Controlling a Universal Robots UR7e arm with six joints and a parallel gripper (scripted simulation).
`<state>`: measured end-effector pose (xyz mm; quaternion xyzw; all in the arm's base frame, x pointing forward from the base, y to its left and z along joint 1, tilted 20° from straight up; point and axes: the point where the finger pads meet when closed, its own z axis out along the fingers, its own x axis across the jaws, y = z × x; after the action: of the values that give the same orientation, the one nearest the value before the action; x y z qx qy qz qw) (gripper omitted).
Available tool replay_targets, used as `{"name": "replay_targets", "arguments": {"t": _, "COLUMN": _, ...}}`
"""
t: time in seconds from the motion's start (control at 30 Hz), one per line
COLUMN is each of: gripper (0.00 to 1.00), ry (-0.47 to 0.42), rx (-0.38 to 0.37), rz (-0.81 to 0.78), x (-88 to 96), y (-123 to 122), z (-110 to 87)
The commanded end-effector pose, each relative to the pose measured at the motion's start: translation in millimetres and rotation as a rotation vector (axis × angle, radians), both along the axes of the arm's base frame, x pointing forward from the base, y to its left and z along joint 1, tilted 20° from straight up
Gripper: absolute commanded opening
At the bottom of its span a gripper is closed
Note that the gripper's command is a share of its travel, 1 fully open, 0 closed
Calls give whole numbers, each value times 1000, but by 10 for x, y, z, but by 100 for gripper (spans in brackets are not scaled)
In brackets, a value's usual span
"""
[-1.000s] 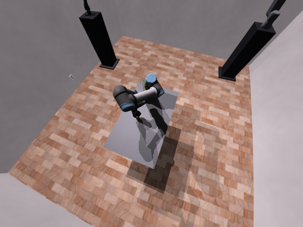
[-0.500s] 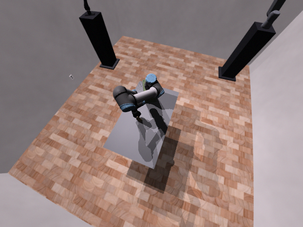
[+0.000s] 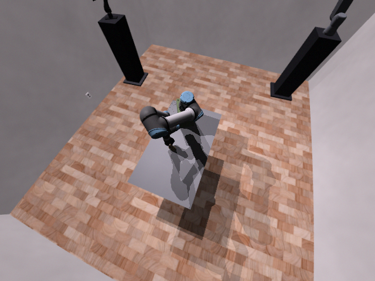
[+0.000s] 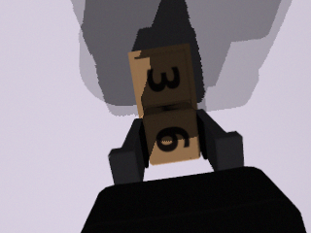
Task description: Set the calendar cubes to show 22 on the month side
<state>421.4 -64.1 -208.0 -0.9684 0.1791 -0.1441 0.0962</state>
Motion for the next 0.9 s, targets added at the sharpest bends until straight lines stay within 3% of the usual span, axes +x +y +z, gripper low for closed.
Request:
{"name": "replay_targets", "arguments": {"t": 0.0, "gripper": 60, "ry": -1, "rx": -1, "rz": 0, "x": 2, "y": -3, "z": 3}}
{"name": "replay_targets", "arguments": {"t": 0.87, "gripper": 60, "ry": -1, "rx": -1, "rz": 0, "x": 25, "y": 7, "z": -65}}
